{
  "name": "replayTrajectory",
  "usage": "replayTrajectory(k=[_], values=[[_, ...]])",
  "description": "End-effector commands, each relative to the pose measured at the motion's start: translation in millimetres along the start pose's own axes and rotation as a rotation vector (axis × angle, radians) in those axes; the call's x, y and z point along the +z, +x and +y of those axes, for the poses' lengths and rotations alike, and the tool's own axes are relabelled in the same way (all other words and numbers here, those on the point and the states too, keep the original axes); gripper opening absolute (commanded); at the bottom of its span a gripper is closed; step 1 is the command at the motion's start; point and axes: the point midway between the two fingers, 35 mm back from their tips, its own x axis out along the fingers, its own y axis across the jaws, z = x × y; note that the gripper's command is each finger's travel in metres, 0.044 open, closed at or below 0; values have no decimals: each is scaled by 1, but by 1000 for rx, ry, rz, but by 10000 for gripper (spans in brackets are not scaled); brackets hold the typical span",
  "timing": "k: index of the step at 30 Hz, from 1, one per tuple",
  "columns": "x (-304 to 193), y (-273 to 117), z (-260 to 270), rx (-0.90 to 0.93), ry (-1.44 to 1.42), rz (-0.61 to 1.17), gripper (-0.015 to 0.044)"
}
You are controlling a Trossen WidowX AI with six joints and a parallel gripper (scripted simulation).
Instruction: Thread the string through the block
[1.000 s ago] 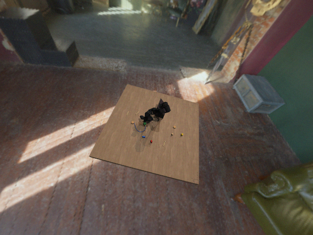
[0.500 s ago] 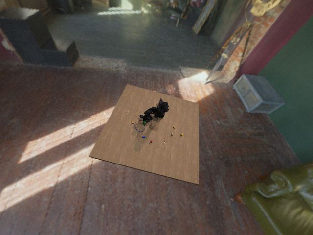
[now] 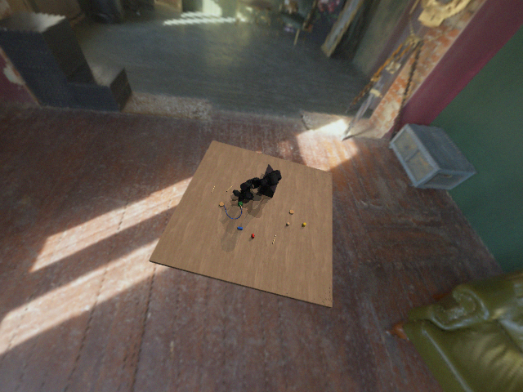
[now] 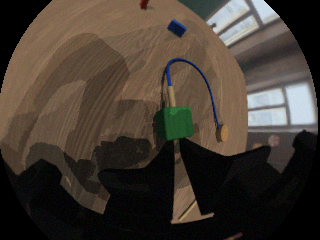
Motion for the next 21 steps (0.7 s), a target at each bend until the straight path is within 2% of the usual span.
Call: replayTrajectory(k=[1,21], values=[[-7,0,3,1,0,0,0],[-33,-1,7,-20,-6,4,0]])
